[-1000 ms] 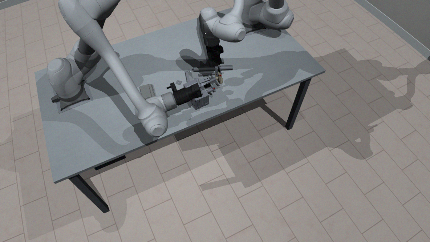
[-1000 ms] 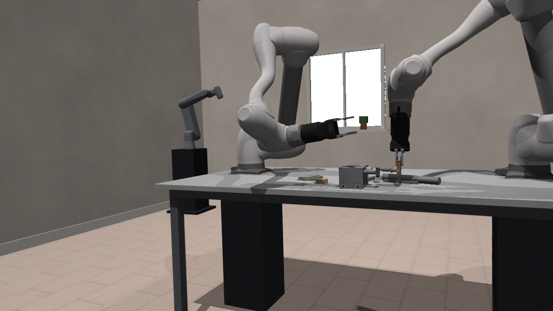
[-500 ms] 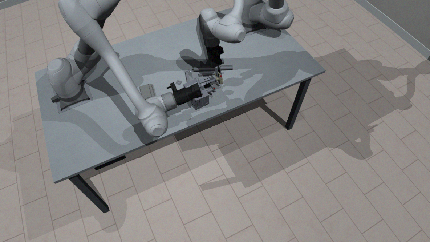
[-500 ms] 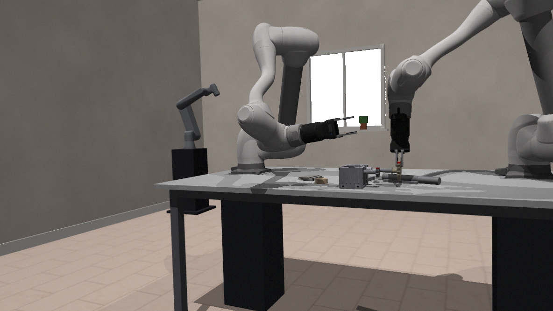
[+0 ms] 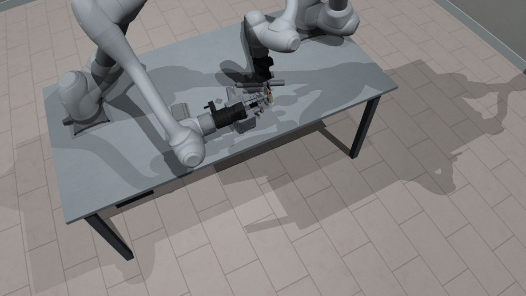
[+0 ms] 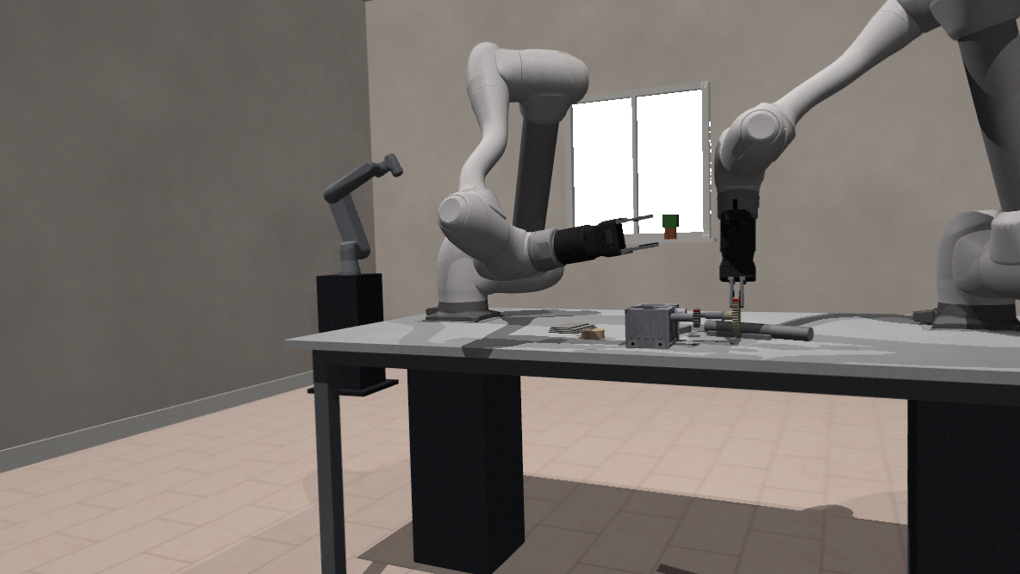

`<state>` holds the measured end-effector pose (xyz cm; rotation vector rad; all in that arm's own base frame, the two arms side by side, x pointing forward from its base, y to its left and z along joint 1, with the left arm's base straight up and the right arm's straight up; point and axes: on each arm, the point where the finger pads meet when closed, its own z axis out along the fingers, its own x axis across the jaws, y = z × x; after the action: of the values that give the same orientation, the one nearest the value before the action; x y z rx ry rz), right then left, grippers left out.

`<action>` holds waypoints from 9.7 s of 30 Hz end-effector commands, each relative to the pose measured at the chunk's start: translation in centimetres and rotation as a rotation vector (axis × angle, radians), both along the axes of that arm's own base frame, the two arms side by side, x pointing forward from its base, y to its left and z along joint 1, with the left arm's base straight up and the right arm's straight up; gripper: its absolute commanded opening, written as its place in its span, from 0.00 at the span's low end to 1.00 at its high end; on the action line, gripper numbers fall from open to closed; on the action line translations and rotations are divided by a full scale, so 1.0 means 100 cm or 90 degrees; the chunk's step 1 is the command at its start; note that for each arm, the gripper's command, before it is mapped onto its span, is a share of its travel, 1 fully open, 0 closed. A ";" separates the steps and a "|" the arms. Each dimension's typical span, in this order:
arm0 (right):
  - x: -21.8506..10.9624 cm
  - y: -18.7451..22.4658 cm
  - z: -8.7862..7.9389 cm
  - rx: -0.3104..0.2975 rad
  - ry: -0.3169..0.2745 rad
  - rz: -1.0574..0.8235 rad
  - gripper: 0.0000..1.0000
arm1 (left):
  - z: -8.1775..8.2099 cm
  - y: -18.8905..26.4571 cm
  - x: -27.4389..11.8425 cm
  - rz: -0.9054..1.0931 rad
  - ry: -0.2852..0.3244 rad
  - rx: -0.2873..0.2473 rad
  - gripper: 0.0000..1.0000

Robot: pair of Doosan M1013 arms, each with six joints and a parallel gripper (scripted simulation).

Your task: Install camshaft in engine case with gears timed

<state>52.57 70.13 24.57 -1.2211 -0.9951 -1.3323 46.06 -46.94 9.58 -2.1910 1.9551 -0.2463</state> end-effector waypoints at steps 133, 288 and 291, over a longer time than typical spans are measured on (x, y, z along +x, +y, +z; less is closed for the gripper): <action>0.000 0.000 0.002 0.001 -0.001 0.000 1.00 | 0.001 -0.016 0.004 0.004 -0.002 -0.002 0.29; 0.000 0.000 0.002 0.001 -0.001 0.000 1.00 | 0.000 -0.029 0.004 0.005 0.000 -0.002 0.29; 0.000 0.000 0.002 0.001 -0.001 0.000 1.00 | 0.000 -0.029 0.004 0.005 0.000 -0.002 0.29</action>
<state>52.57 70.13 24.57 -1.2211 -0.9951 -1.3323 46.42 -49.64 9.65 -2.1913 1.9551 -0.2489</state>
